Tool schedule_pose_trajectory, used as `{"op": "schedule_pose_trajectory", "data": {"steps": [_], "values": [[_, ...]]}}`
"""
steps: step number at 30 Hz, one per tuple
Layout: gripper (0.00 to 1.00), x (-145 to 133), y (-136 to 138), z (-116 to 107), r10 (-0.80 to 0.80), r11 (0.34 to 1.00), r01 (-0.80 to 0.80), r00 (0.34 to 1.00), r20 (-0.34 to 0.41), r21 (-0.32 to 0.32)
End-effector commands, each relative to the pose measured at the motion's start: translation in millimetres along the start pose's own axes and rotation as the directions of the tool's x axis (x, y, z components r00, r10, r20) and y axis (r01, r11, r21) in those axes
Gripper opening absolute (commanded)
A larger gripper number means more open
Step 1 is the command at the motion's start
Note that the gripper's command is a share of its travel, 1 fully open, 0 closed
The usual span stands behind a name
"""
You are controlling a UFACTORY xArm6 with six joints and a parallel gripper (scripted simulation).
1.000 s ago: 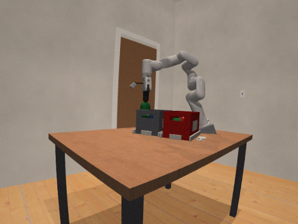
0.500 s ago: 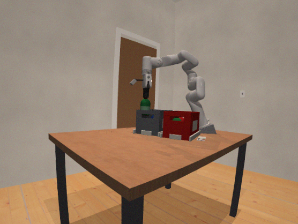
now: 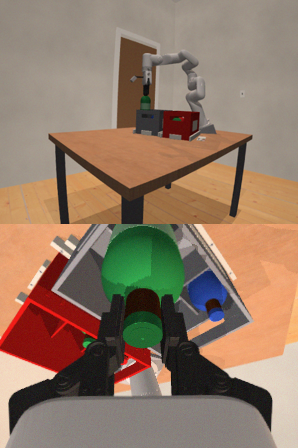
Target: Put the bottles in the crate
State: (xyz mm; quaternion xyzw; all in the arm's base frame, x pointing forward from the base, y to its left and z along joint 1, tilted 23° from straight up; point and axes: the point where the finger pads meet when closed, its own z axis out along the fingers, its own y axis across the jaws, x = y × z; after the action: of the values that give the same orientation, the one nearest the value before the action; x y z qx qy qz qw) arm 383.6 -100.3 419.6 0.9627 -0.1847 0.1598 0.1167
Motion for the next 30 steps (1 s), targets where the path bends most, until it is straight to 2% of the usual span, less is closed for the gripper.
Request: {"op": "schedule_pose_trajectory", "data": {"steps": [1, 16, 30], "values": [[0.00, 1, 0, -6, 0.001, 1.000, -0.001, 1.000, -0.005, 0.001], [0.00, 1, 0, -31, 0.001, 1.000, -0.001, 1.000, -0.004, 0.001], [0.00, -5, -8, -31, 0.001, 1.000, -0.001, 1.000, -0.004, 0.001]]}}
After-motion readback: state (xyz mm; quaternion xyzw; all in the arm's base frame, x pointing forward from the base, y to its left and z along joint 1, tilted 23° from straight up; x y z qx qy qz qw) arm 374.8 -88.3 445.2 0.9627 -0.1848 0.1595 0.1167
